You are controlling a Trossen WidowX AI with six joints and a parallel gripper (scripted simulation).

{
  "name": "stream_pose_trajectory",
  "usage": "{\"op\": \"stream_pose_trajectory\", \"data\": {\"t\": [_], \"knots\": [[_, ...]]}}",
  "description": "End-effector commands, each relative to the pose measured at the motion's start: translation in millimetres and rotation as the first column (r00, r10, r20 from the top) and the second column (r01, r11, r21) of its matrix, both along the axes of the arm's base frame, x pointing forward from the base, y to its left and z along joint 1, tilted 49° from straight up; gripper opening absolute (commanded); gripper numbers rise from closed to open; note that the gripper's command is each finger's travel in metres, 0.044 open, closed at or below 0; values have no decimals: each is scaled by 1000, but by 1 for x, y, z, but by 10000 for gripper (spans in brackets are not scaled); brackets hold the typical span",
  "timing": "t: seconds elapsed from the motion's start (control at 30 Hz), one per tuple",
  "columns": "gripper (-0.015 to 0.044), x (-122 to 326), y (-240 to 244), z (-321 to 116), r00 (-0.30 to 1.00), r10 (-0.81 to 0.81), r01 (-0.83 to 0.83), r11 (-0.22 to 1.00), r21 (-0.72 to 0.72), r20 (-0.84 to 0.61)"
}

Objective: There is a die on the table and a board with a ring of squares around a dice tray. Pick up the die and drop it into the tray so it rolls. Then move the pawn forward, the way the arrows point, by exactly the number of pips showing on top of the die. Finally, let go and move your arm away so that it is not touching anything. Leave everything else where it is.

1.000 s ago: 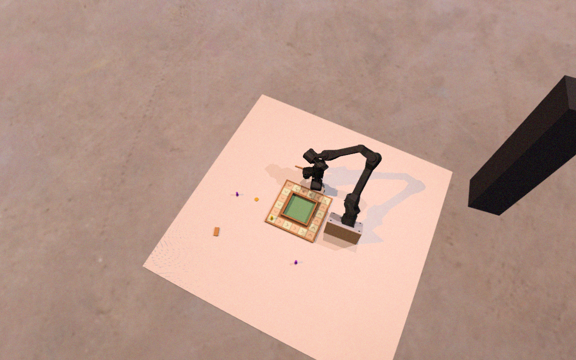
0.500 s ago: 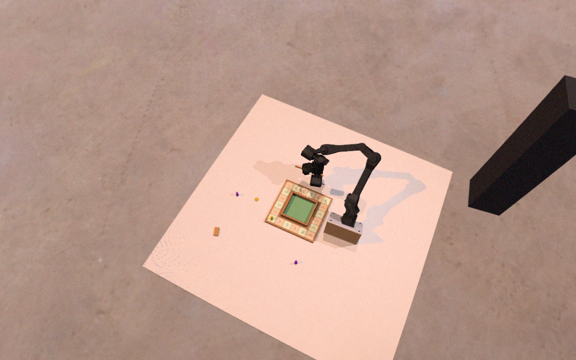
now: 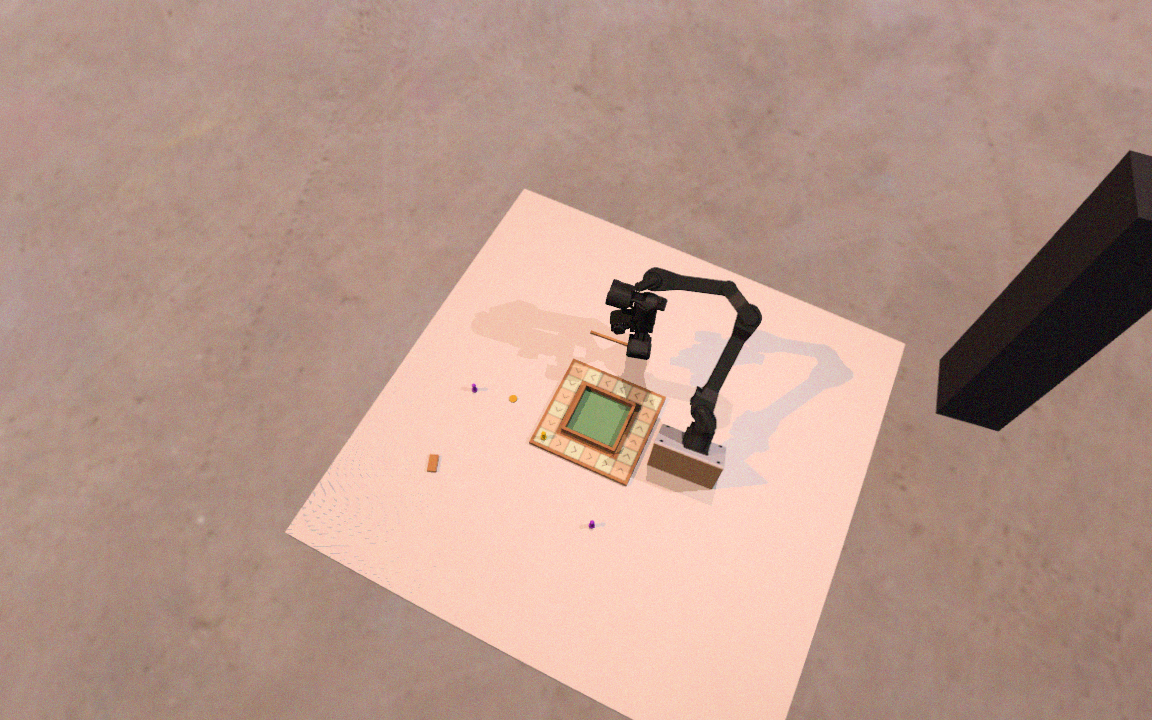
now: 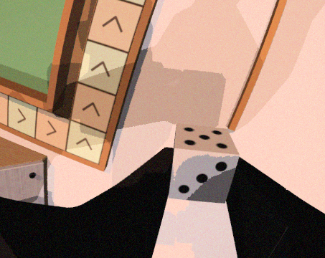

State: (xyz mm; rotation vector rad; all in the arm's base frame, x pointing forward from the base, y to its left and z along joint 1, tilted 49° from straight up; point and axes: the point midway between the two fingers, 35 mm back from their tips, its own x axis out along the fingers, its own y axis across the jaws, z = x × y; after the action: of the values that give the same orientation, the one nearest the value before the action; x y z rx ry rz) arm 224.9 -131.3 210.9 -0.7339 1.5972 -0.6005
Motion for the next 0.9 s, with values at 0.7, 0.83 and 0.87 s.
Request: {"op": "stream_pose_trajectory", "data": {"t": [0.7,0.83,0.87], "knots": [[0,42,59,-98,755,455,-411,889,200,-472],[0,46,70,-118,659,526,-470,846,251,-538],[0,47,72,-122,633,542,-483,834,265,-553]]}}
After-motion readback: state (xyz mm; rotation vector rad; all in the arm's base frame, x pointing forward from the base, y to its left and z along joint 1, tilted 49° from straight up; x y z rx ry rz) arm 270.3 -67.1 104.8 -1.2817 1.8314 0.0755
